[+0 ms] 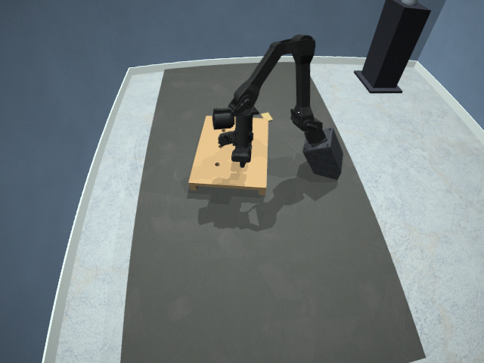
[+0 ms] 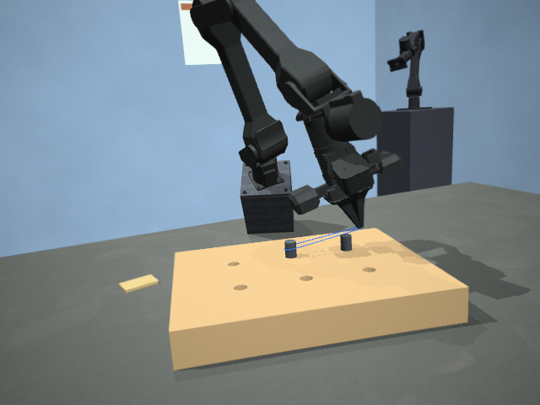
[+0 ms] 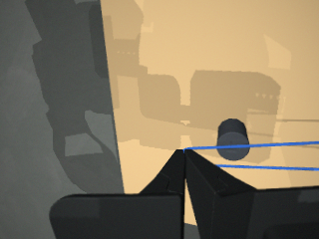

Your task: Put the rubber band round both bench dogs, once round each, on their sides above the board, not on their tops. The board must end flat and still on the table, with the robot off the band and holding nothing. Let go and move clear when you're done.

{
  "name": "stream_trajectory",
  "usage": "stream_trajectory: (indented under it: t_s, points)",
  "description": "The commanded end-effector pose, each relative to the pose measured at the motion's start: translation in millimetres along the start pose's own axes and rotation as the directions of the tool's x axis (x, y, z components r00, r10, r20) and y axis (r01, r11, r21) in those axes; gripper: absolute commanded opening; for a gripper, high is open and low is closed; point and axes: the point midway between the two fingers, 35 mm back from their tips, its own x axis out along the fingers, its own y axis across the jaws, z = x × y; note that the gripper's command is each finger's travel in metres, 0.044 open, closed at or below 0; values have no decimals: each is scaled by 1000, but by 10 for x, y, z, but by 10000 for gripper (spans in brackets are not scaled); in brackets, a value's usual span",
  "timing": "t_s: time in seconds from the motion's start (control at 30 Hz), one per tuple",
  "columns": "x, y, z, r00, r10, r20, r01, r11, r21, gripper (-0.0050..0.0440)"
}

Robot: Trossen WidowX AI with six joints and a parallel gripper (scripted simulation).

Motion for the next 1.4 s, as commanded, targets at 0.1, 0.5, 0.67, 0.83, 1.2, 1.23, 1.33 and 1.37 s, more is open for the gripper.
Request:
stream_trajectory:
  t_s: [0.1, 0.5, 0.67, 0.83, 1.2, 1.23, 1.33, 1.37]
  points:
    - [20, 54, 43, 1000, -21, 3, 21, 1000, 0, -50]
    - [79, 54, 57, 997, -81, 0, 81, 997, 5, -50]
    - [113, 53, 56, 994, -114, -2, 114, 994, 6, -50]
    - [133, 53, 56, 991, -133, -2, 133, 991, 7, -50]
    - [207, 56, 56, 978, -210, 2, 210, 978, 6, -50]
    - [213, 57, 56, 976, -217, 3, 217, 976, 5, -50]
    - [226, 59, 57, 973, -232, 5, 232, 973, 5, -50]
    - [226, 59, 57, 973, -232, 5, 232, 973, 5, -50]
